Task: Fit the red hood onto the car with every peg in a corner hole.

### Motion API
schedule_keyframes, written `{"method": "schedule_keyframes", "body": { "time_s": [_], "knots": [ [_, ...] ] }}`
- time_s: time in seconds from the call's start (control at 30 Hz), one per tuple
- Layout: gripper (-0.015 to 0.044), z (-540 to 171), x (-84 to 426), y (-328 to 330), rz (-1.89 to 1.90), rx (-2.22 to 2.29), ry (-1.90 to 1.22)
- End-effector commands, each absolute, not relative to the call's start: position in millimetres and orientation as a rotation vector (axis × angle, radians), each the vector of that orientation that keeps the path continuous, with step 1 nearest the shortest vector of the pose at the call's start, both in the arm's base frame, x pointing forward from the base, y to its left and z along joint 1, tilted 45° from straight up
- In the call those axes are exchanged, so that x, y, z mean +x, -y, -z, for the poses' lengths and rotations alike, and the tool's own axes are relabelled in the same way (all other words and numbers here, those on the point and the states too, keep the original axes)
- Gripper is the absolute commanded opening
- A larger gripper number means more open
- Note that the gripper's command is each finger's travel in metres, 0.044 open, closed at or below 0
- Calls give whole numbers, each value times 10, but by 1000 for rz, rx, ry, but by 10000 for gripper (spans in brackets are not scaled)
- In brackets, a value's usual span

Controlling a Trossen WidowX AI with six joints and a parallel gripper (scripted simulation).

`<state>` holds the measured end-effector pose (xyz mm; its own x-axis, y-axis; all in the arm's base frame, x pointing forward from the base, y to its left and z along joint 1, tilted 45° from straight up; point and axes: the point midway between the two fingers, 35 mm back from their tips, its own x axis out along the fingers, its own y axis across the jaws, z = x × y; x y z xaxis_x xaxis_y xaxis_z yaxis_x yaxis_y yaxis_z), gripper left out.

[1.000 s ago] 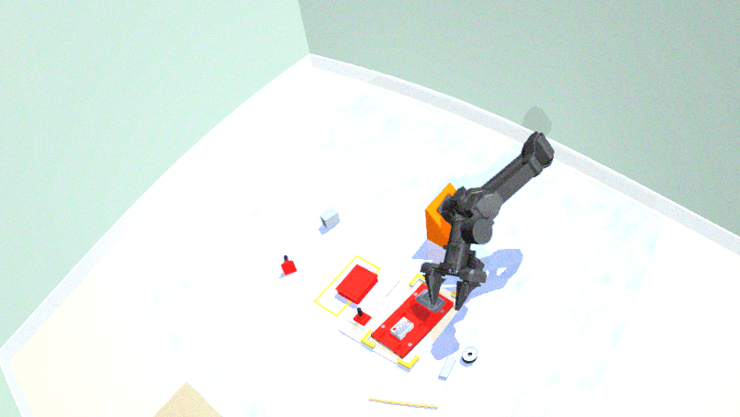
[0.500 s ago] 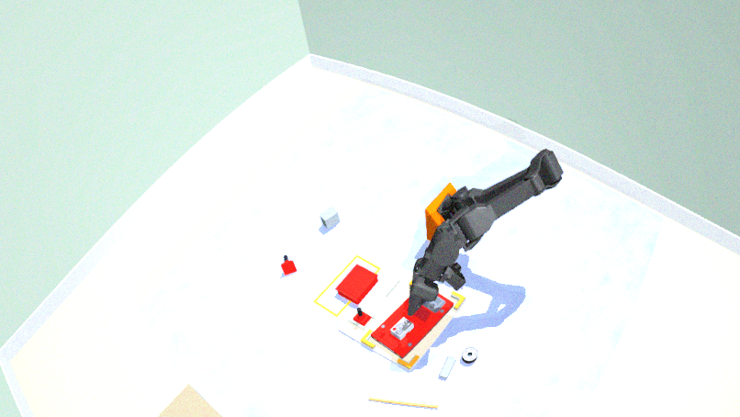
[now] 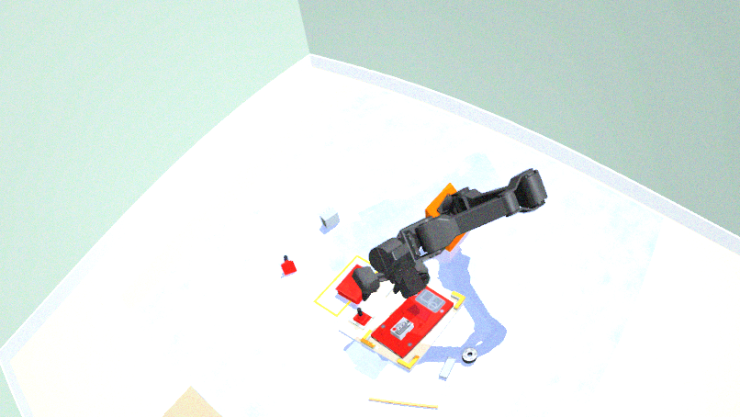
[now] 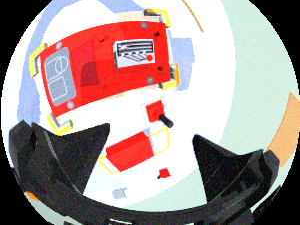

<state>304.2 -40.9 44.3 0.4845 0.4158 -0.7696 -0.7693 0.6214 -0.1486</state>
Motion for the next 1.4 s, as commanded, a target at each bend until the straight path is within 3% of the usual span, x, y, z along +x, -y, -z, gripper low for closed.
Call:
{"method": "schedule_keyframes", "body": {
  "time_s": [0.0, 0.67, 1.37],
  "knots": [
    [440, -297, 3048, 557, -744, -329, -885],
    [440, 451, 2848, 1159, -577, 605, -1384],
    [440, 530, 2852, 1118, -571, 627, -1394]
  ]
}}
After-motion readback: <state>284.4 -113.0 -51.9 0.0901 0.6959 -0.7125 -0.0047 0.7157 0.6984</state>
